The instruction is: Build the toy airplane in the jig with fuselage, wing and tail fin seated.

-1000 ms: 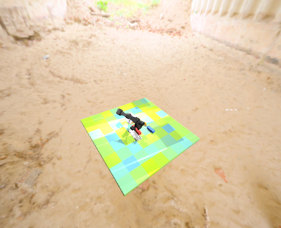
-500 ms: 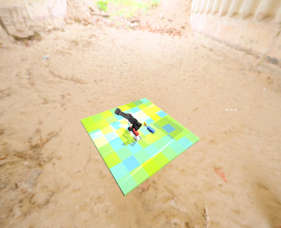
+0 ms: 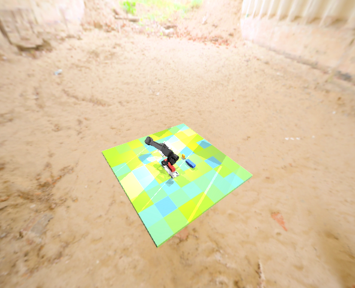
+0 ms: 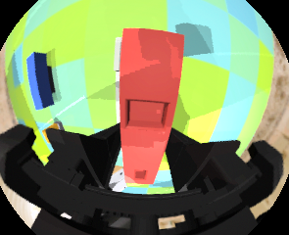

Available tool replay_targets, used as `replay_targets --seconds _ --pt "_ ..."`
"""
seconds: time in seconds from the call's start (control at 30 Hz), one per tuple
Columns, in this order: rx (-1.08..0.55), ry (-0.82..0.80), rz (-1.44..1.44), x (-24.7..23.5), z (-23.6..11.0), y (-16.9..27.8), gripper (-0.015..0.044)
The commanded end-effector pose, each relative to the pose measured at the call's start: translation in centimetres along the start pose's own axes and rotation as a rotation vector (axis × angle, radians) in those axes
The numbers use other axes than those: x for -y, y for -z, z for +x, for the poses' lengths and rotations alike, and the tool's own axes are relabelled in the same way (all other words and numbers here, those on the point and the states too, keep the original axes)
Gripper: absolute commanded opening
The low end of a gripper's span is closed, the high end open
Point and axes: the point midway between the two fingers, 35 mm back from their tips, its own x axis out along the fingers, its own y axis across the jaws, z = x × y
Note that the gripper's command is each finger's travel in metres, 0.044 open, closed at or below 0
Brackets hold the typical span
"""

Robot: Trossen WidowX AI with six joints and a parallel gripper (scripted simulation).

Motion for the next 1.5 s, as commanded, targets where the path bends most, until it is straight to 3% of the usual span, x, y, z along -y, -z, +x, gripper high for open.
replay_targets --seconds 0.0,0.57,1.47 --pt "0.008 0.003 0.002 0.2 -0.1 -0.1 0.0195" --pt "0.008 0.003 0.002 0.3 -0.1 -0.1 0.0195" --pt "0.008 0.005 0.003 0.4 3.8 -0.1 0.0195"
